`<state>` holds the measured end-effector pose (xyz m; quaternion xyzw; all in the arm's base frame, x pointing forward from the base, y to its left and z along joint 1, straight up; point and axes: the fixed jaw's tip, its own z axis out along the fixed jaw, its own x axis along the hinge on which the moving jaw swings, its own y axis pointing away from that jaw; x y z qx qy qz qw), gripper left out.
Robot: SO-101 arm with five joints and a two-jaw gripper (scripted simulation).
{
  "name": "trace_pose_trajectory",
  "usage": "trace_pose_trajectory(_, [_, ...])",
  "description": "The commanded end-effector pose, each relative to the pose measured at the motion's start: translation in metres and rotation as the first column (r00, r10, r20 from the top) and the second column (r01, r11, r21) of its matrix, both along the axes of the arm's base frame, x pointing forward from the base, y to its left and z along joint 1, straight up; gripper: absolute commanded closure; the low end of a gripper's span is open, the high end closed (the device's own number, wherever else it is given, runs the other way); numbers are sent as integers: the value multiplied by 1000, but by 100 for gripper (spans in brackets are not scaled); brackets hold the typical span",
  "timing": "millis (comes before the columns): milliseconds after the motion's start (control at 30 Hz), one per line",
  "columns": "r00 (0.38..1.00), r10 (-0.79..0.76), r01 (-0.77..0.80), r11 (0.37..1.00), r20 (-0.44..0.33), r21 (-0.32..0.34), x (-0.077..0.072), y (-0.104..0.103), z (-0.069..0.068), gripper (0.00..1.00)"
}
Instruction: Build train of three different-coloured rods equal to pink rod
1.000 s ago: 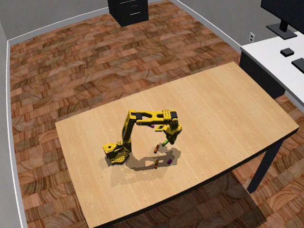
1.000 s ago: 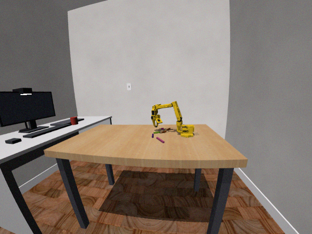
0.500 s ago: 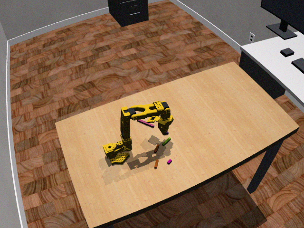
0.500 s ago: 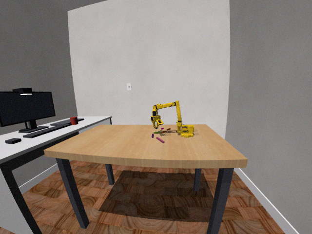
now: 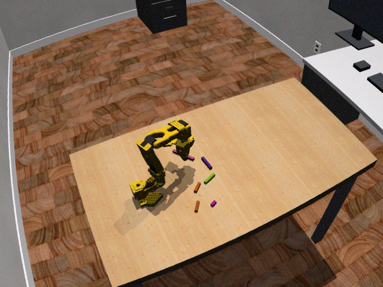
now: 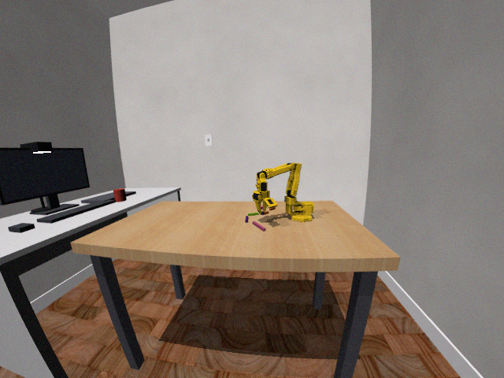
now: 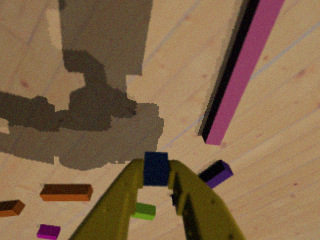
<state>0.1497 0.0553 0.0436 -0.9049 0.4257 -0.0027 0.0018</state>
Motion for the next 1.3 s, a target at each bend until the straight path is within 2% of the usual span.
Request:
trace_pose_trajectory(0, [997,17,-19,999,70,37,-7,16,7,100])
trace_pose_trajectory(267, [997,33,-36,998,67,42,-20,24,3,100])
trace_pose_trajectory(1267, [998,23,-25,999,51,34,-22,24,1,100])
